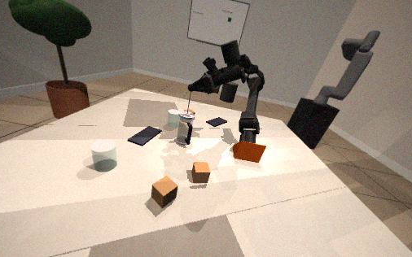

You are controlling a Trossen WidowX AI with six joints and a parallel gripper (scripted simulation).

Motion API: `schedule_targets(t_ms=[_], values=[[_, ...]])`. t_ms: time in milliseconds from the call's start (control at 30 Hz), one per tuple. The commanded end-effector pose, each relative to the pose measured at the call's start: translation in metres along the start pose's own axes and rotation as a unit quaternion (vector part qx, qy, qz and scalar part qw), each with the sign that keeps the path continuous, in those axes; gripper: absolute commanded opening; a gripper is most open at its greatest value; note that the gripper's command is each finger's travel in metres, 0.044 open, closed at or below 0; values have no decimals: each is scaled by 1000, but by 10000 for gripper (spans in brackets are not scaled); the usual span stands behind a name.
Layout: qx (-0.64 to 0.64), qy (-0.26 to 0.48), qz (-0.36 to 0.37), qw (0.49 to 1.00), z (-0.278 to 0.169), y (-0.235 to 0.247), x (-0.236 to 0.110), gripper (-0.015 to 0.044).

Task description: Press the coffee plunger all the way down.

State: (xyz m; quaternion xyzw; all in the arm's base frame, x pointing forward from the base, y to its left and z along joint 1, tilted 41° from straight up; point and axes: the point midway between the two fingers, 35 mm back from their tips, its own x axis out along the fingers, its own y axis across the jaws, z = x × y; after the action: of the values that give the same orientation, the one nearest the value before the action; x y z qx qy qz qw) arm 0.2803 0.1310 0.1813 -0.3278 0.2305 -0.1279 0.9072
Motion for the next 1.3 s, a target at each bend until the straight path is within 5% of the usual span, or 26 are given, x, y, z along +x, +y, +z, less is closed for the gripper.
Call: schedule_targets(t_ms=[0,133,300,1267], values=[[1,-1,2,1000,1,0,0,256],[1,-1,2,1000,1,0,0,151],[1,-1,2,1000,1,0,0,118],[2,3,4,1000,-27,4,21,116]])
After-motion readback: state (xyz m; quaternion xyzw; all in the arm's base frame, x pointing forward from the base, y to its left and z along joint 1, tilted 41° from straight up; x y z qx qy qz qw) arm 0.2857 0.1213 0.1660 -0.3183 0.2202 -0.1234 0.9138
